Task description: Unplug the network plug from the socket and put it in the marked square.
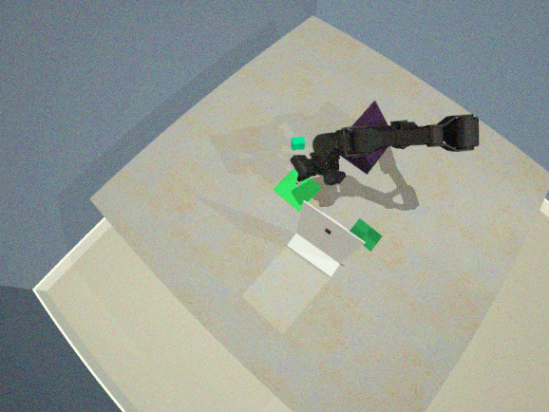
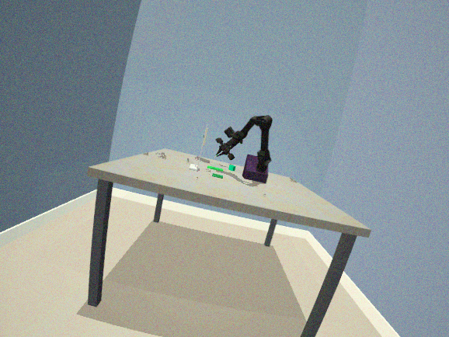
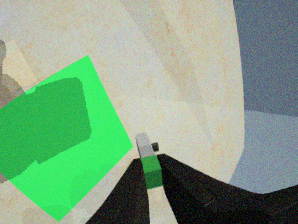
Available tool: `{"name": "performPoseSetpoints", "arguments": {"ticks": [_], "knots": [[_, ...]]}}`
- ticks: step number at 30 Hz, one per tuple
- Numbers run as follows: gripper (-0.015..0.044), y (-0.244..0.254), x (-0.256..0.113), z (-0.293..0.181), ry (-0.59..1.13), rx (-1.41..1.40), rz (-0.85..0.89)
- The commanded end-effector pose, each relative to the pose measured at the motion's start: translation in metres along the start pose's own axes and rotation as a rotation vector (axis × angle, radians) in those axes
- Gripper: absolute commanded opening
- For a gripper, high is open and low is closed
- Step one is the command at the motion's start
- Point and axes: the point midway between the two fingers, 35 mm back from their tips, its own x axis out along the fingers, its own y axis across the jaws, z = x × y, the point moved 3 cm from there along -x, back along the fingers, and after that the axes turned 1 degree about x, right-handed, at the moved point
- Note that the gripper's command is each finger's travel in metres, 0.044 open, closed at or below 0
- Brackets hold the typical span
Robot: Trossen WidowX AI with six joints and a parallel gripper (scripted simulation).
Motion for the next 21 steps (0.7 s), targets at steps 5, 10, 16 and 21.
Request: {"name": "performPoseSetpoints", "arguments": {"ticks": [5, 10, 16, 21], "knots": [[0.0, 0.008, 0.011, -0.014, -0.032, 0.019, 0.067], [0.0, 0.01, 0.014, -0.015, -0.035, 0.021, 0.073], [0.0, 0.015, 0.022, -0.015, -0.035, 0.021, 0.073], [0.0, 0.02, 0.029, -0.015, -0.035, 0.021, 0.074]]}}
